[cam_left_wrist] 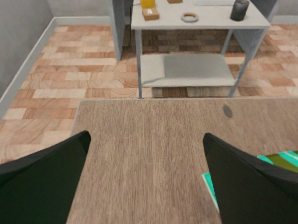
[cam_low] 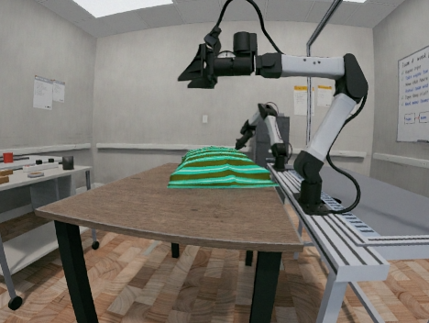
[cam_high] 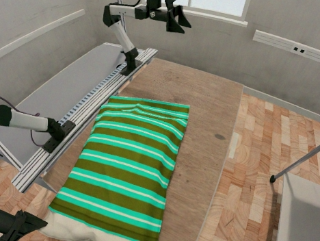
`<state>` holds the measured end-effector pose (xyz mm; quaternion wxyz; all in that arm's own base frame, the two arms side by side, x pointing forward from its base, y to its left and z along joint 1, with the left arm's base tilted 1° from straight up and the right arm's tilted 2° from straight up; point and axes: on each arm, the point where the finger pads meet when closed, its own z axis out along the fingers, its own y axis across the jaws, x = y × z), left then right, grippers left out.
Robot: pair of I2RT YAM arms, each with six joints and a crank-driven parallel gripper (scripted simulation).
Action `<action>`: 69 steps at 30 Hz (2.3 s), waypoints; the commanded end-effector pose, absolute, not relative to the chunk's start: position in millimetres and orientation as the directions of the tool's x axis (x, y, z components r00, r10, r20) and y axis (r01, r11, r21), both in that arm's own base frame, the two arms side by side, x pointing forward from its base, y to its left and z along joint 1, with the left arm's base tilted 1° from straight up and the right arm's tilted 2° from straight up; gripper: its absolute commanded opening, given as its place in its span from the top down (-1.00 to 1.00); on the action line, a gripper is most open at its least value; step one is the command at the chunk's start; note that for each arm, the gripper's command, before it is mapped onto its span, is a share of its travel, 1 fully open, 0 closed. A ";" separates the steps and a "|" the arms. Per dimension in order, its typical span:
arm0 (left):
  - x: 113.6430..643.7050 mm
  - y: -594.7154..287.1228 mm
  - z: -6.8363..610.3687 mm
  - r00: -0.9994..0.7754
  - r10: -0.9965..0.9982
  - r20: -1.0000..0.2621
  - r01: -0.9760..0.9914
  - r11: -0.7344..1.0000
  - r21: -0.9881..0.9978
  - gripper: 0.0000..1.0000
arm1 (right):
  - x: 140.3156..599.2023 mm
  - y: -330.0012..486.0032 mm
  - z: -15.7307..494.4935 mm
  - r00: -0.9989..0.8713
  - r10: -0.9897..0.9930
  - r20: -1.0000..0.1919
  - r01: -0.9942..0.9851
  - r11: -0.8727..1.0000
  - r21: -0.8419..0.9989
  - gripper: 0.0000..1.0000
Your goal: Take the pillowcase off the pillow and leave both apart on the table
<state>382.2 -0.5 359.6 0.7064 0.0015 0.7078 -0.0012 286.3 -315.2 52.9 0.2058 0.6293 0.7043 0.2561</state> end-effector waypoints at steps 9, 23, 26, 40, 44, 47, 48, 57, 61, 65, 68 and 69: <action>382.2 0.7 369.7 0.015 -0.007 -1.000 -0.004 1.000 -0.007 -1.00 | 288.1 -321.4 27.1 -0.129 0.992 0.011 0.773 0.093 0.627 0.98; 382.2 0.7 369.7 0.015 -0.007 -1.000 -0.004 1.000 -0.007 -0.26 | 291.6 -316.1 15.8 -0.145 0.989 0.002 0.766 0.112 0.633 0.98; 382.2 0.7 369.7 0.015 -0.007 -1.000 -0.004 1.000 -0.007 -0.26 | 290.3 -313.4 12.6 -0.143 0.990 0.013 0.770 0.103 0.630 0.98; 382.2 0.7 369.7 0.015 -0.007 -1.000 -0.004 1.000 -0.007 -0.26 | 298.0 -328.0 21.8 -0.146 0.989 -0.032 0.759 0.133 0.638 0.98; 382.2 0.7 369.7 0.015 -0.007 -1.000 -0.004 1.000 -0.007 -0.26 | 297.3 -329.7 33.1 -0.138 0.989 -0.051 0.754 0.138 0.643 0.98; 382.2 0.7 369.7 0.015 -0.007 -1.000 -0.004 1.000 -0.007 -0.26 | 298.5 -329.0 33.5 -0.146 0.988 -0.056 0.751 0.147 0.643 0.98; 382.2 0.7 369.7 0.015 -0.007 -1.000 -0.004 1.000 -0.007 -0.26 | 298.8 -329.6 34.8 -0.146 0.988 -0.059 0.751 0.149 0.644 0.98; 385.5 -8.4 356.1 -0.027 -0.017 -0.999 0.021 1.000 -0.018 -0.26 | 299.0 -330.0 40.4 -0.145 0.987 -0.070 0.747 0.156 0.646 0.98; 384.3 -12.0 342.5 -0.072 -0.038 -0.997 0.019 0.999 -0.040 -0.26 | 299.0 -330.0 40.4 -0.145 0.987 -0.070 0.747 0.156 0.646 0.98; 382.1 -32.8 332.9 -0.148 -0.093 -0.985 0.050 0.994 -0.101 -0.26 | 299.0 -330.0 40.4 -0.145 0.987 -0.070 0.747 0.156 0.646 0.98; 380.2 -48.9 318.9 -0.217 -0.123 -0.968 0.065 0.988 -0.140 -0.26 | 299.0 -330.0 40.4 -0.145 0.987 -0.070 0.747 0.156 0.646 0.98; 379.5 -54.3 314.1 -0.240 -0.130 -0.962 0.070 0.986 -0.151 -0.26 | 299.0 -330.0 40.4 -0.145 0.987 -0.070 0.747 0.156 0.646 0.98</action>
